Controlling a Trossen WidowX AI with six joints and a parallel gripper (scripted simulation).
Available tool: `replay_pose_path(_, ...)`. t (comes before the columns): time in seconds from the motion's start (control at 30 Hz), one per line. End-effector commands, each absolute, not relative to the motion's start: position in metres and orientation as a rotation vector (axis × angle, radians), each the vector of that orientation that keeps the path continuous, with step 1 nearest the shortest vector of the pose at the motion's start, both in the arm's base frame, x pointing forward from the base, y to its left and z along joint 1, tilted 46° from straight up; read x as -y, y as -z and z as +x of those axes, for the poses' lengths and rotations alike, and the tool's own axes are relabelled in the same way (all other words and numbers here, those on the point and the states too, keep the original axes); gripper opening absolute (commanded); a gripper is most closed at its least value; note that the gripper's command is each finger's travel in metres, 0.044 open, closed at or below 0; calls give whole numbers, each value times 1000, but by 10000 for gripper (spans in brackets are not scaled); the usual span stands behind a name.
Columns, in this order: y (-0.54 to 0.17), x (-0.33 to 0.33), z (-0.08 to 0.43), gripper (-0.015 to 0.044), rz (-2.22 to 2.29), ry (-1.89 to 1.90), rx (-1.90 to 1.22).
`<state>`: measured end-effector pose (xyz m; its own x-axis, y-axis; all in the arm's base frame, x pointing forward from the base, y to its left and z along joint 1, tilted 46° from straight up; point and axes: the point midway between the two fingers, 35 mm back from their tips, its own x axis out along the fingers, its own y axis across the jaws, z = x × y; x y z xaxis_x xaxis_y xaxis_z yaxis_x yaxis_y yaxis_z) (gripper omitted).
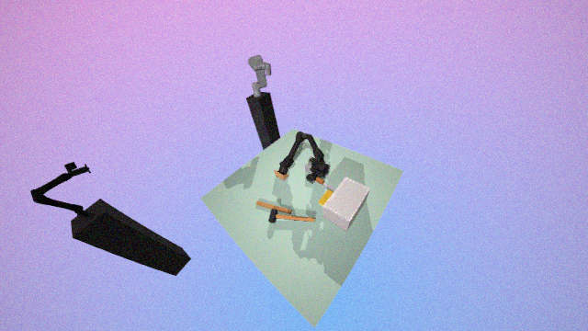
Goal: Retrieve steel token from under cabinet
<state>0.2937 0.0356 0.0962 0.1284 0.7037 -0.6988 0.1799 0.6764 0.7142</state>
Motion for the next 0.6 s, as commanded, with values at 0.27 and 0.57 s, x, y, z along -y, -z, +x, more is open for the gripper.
replay_pose_path(0.27, -95, -32, 308, 0, 800, -438, -1427)
replay_pose_path(0.57, -96, -30, 318, 0, 801, -438, -1427)
